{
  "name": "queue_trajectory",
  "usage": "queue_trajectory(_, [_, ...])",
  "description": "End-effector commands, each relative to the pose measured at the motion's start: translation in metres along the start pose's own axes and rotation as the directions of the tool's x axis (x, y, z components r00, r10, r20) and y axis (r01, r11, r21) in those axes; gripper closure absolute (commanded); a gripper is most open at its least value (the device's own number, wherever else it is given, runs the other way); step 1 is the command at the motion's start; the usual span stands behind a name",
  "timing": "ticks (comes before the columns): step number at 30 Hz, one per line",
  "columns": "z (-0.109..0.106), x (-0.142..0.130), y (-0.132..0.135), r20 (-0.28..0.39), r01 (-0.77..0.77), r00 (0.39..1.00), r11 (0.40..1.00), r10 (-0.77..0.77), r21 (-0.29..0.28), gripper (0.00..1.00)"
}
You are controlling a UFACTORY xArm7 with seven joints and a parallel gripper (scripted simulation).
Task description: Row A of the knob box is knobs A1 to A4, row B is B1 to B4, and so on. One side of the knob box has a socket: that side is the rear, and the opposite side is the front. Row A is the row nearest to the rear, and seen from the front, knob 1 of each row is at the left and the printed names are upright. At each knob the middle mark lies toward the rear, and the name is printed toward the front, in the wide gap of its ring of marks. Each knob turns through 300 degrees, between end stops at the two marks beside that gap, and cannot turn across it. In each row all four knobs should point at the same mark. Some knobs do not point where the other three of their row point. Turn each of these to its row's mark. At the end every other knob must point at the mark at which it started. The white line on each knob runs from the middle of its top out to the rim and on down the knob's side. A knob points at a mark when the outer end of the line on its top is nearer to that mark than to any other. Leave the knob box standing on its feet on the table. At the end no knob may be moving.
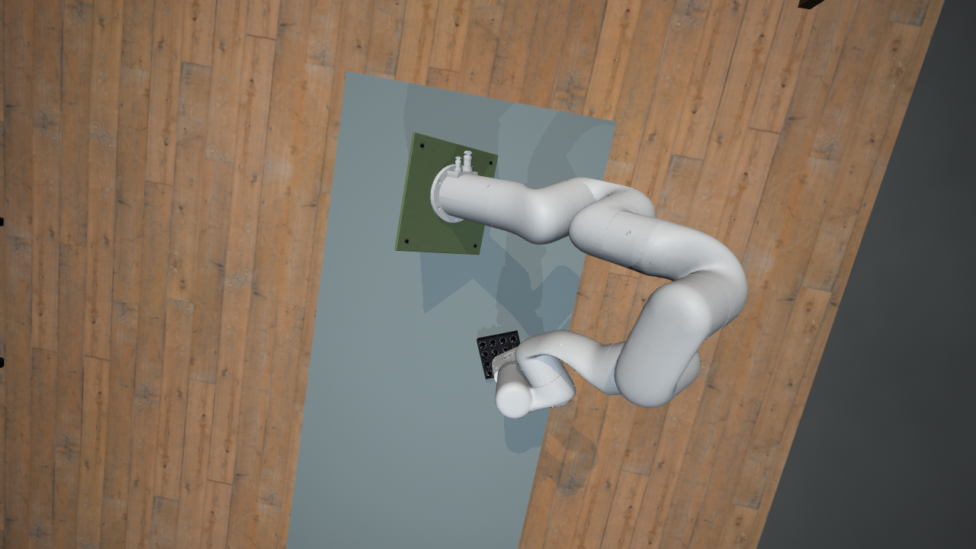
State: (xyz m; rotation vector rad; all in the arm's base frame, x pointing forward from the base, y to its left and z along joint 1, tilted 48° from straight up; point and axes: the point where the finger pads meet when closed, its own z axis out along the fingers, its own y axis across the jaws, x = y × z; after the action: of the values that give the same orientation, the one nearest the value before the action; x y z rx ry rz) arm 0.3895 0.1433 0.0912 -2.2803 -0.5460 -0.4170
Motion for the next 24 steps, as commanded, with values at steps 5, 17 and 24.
queue_trajectory(5, [-0.0012,0.001,0.0009,-0.005,0.126,0.992,0.992,-0.126,-0.002,0.92])
queue_trajectory(17, [-0.0012,0.001,0.0009,-0.004,0.412,0.911,0.911,-0.412,-0.003,0.92])
queue_trajectory(24, [-0.0012,0.001,0.0009,-0.004,0.531,0.848,0.848,-0.531,-0.004,0.92])
